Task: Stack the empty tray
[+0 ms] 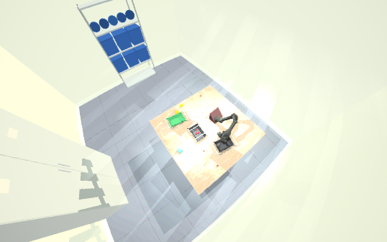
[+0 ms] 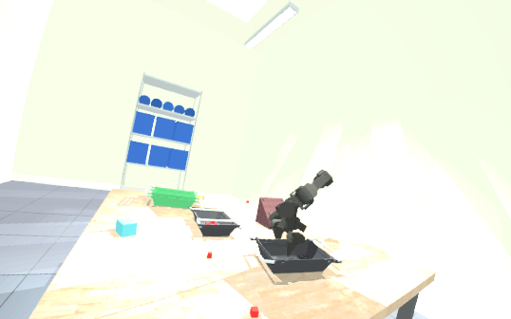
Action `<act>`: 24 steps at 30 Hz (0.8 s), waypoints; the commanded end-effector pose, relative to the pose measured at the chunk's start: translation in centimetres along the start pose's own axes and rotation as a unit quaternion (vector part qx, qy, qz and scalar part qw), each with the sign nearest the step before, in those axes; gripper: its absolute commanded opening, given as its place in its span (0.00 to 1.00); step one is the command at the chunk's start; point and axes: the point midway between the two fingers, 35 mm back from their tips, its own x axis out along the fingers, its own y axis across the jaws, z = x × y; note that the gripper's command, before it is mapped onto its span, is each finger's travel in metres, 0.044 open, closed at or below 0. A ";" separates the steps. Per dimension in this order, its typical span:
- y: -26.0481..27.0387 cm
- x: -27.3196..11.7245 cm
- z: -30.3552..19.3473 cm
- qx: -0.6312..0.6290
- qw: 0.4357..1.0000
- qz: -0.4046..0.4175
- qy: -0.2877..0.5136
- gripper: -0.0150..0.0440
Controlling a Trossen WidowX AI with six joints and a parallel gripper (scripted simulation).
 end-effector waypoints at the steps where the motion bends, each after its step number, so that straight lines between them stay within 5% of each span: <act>1: 0.1 0.1 0.0 0.002 1.000 0.002 0.001 0.90; 11: 0.1 0.1 0.0 0.002 1.000 0.002 0.001 0.65; 24: 0.1 0.1 0.0 0.002 1.000 0.002 0.001 0.51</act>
